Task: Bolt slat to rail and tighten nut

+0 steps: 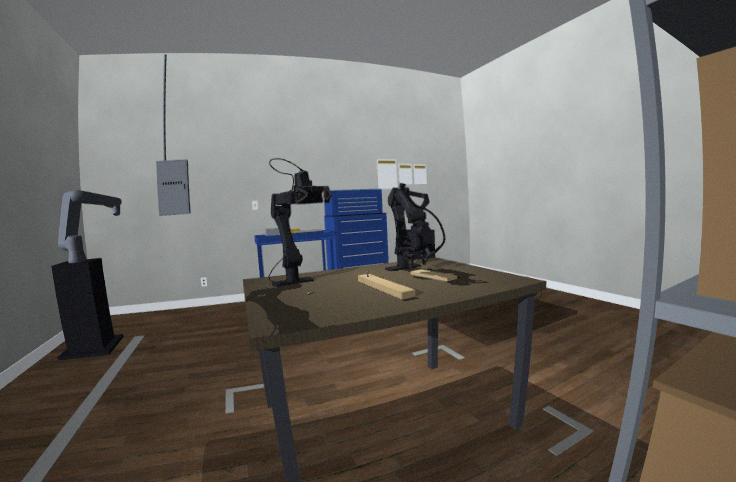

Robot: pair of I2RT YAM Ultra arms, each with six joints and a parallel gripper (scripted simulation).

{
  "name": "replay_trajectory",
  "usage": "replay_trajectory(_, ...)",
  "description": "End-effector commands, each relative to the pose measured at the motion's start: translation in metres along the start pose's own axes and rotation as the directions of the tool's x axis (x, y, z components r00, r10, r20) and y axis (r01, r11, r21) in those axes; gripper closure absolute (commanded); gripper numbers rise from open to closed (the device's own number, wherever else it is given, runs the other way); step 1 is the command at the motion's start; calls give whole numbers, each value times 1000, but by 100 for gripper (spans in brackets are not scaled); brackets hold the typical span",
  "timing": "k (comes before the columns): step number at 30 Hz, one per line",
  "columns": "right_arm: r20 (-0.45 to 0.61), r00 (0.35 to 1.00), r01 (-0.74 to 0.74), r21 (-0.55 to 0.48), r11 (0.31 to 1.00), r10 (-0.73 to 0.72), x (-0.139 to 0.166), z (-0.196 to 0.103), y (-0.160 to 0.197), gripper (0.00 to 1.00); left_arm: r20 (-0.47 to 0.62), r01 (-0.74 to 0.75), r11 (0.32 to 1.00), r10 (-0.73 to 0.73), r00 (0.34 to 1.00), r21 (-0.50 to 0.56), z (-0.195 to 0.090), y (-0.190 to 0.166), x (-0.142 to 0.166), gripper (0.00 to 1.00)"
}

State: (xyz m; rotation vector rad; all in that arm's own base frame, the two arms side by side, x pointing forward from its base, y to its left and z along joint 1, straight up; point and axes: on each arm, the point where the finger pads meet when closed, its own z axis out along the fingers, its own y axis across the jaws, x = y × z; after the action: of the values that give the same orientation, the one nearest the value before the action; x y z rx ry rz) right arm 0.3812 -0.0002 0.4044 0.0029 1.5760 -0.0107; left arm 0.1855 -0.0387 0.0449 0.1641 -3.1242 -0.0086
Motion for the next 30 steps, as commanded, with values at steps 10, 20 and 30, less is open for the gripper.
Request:
replay_trajectory(10,17,1000,-5,-9,1000,5,-7,-1,1,0,11,-2,1000,2,1000,11,17,-5,-4,0)
replay_trajectory(20,17,1000,-5,-9,1000,5,-7,-1,1,0,11,-2,1000,2,1000,11,30,-5,-3,0)
replay_trajectory(30,17,1000,-5,-9,1000,5,-7,-1,1,0,11,-2,1000,2,1000,11,37,-5,-2,0)
